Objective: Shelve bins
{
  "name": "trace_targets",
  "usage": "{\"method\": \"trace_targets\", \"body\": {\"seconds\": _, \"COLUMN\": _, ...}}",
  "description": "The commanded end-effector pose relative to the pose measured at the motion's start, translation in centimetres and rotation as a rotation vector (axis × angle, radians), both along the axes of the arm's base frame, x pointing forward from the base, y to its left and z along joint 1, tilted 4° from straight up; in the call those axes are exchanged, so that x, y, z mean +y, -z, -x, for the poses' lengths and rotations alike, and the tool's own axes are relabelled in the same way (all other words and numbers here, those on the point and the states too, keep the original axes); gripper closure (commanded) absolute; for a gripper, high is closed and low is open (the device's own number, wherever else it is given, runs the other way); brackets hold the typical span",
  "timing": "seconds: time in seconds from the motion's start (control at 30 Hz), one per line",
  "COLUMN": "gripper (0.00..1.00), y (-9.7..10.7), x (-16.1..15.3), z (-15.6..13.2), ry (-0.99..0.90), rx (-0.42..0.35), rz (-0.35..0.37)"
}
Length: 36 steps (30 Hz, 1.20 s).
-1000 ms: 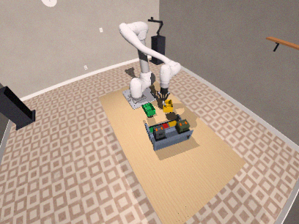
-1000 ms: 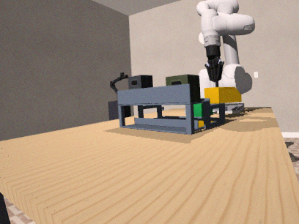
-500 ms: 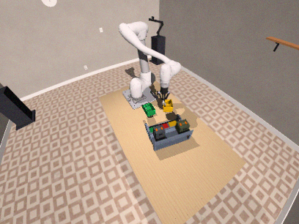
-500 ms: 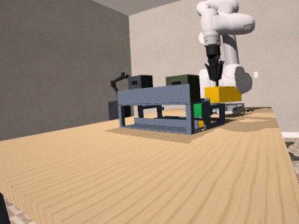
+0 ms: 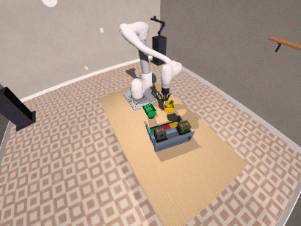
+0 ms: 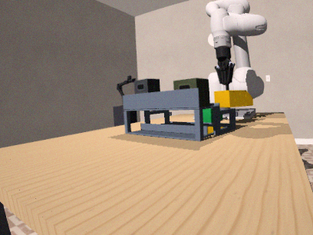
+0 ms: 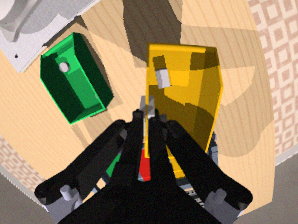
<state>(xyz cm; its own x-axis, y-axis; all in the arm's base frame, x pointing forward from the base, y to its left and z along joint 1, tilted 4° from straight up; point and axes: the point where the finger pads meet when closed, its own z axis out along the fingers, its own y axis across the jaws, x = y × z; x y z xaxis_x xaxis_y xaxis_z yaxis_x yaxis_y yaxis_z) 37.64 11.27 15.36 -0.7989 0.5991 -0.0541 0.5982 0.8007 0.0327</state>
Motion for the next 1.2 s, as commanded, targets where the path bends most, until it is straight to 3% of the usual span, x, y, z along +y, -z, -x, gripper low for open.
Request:
{"method": "trace_targets", "body": {"seconds": 0.0, "gripper": 0.90, "y": -0.30, "x": 0.28, "z": 0.10, "ry": -0.002, "rx": 0.003, "rz": -0.004}}
{"method": "trace_targets", "body": {"seconds": 1.17, "gripper": 0.90, "y": -0.37, "x": 0.00, "z": -0.47, "ry": -0.067, "rx": 0.004, "rz": -0.002}}
